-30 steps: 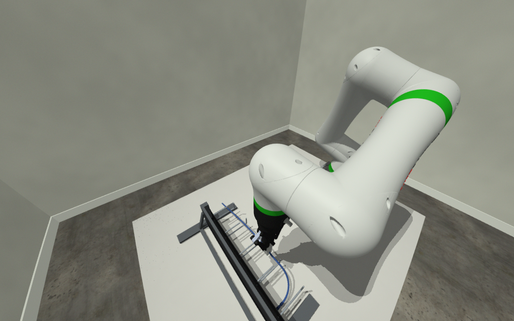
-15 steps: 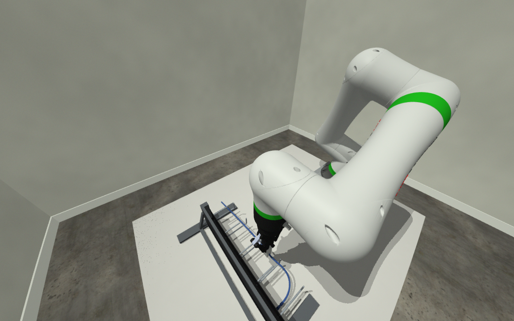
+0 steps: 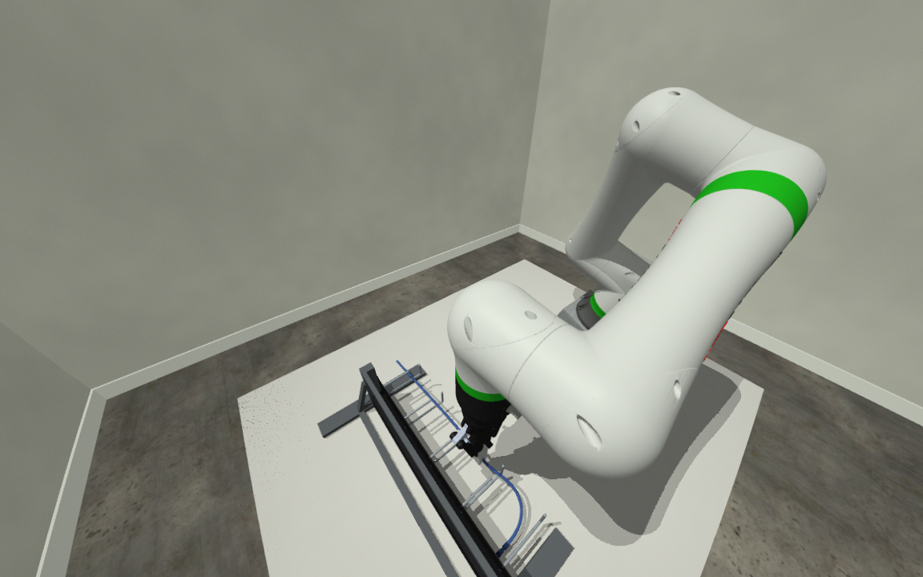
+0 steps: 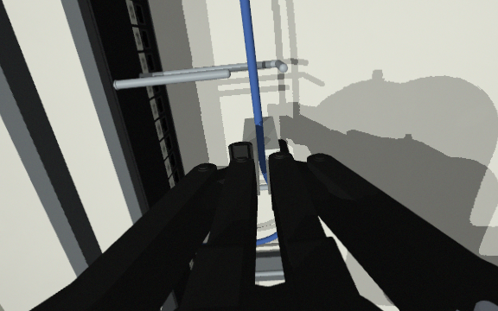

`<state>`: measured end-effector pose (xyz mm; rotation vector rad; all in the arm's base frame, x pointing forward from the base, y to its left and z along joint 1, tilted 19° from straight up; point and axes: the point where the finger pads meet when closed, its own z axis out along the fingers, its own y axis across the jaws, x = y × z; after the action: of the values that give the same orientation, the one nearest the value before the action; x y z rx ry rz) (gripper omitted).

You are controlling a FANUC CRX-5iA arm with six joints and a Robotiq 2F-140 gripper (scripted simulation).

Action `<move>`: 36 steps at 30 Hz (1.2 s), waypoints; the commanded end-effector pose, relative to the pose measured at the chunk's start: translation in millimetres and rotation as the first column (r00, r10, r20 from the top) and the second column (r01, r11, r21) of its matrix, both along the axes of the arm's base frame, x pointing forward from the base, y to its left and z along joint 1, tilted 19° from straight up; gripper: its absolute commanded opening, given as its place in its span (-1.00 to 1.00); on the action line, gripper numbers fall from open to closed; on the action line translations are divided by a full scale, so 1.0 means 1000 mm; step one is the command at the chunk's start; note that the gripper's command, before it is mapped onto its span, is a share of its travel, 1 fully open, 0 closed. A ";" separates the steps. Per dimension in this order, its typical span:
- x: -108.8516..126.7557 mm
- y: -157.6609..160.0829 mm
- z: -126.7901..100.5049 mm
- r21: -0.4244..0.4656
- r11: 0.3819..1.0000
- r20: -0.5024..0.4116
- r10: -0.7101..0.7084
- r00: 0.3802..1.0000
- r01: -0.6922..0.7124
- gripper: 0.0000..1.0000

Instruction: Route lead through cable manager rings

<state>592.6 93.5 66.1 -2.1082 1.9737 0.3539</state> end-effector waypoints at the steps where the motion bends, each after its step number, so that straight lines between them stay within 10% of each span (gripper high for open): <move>1: 0.000 0.001 -0.001 0.001 1.000 0.001 0.000 1.000 0.000 -1.00; 36: 0.004 0.003 -0.006 0.001 1.000 0.001 0.000 1.000 0.000 -1.00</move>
<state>594.3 95.8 59.8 -2.1084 1.9737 0.3538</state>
